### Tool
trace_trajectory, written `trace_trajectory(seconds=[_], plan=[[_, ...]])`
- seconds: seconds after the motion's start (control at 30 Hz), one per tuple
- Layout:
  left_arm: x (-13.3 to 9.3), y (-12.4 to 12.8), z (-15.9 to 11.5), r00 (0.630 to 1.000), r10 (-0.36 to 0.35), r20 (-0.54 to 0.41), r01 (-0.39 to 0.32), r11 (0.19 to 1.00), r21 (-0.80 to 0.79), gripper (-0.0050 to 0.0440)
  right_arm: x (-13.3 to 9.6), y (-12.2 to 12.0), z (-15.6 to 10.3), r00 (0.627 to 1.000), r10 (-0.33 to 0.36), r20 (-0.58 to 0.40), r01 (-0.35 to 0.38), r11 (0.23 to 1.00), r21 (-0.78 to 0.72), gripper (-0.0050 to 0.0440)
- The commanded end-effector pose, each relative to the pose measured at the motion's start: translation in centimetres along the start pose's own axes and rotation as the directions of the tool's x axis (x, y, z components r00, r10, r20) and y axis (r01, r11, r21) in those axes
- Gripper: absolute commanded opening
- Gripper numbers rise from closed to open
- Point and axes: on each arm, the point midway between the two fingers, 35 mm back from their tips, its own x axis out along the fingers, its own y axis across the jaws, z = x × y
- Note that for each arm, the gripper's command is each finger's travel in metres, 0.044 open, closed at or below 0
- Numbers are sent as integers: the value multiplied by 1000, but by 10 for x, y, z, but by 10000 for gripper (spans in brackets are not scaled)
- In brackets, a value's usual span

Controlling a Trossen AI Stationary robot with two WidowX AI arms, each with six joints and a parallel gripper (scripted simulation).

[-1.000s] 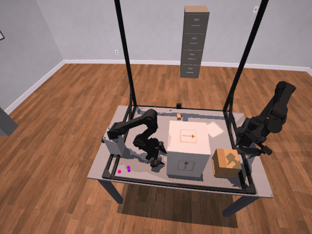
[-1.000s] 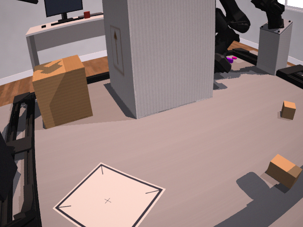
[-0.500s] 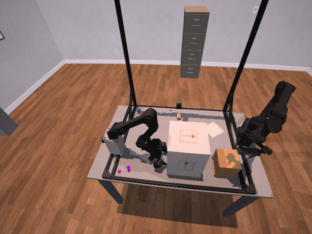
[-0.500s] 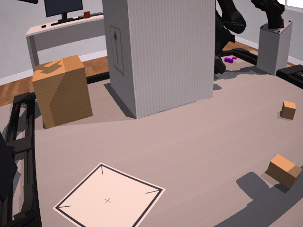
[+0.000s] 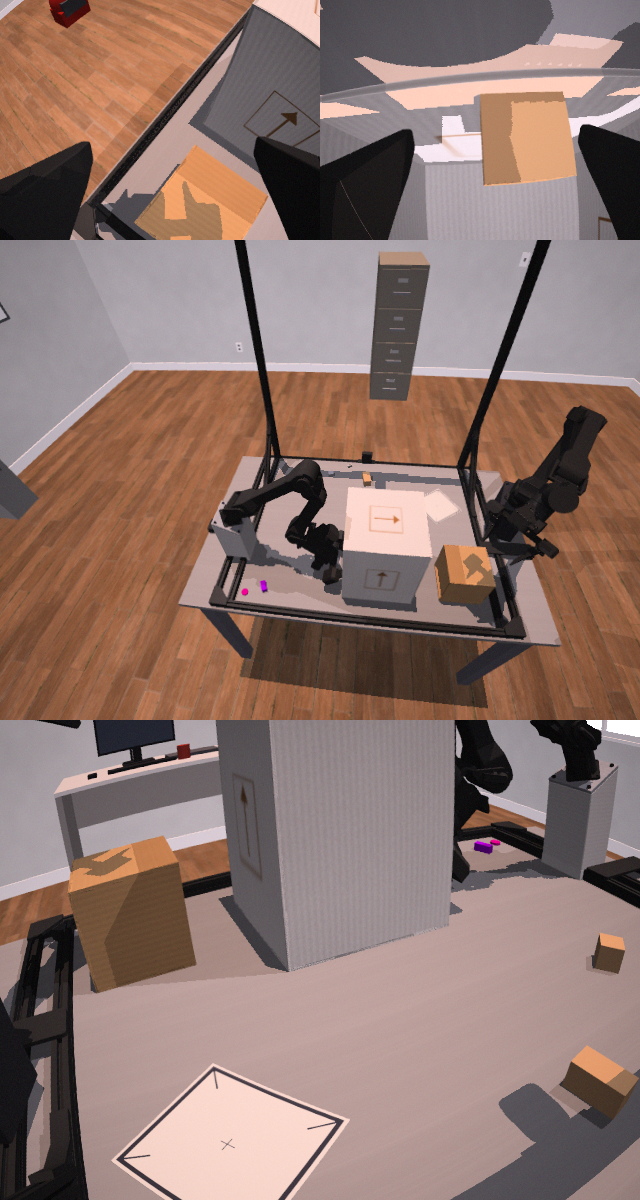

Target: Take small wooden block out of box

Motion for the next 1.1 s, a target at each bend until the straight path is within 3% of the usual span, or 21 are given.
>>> trace_trajectory(seconds=[0.0, 0.57, 0.8, 1.07], plan=[[-1, 0, 1, 1000, -3, 3, 4, 1000, -3, 400, 3, -2, -6, 1000, -3, -7, 3, 1000, -12, 400], [-1, 0, 1, 1000, -3, 3, 4, 1000, -3, 400, 16, -10, -17, 1000, -14, -7, 14, 999, -43, 400], [-1, 0, 1, 1000, -3, 3, 4, 1000, -3, 400, 16, -10, -17, 1000, -14, -7, 14, 999, -43, 232], [-1, 0, 1, 1000, -3, 3, 4, 1000, -3, 400, 16, -10, -17, 1000, -14, -7, 14, 999, -43, 192]])
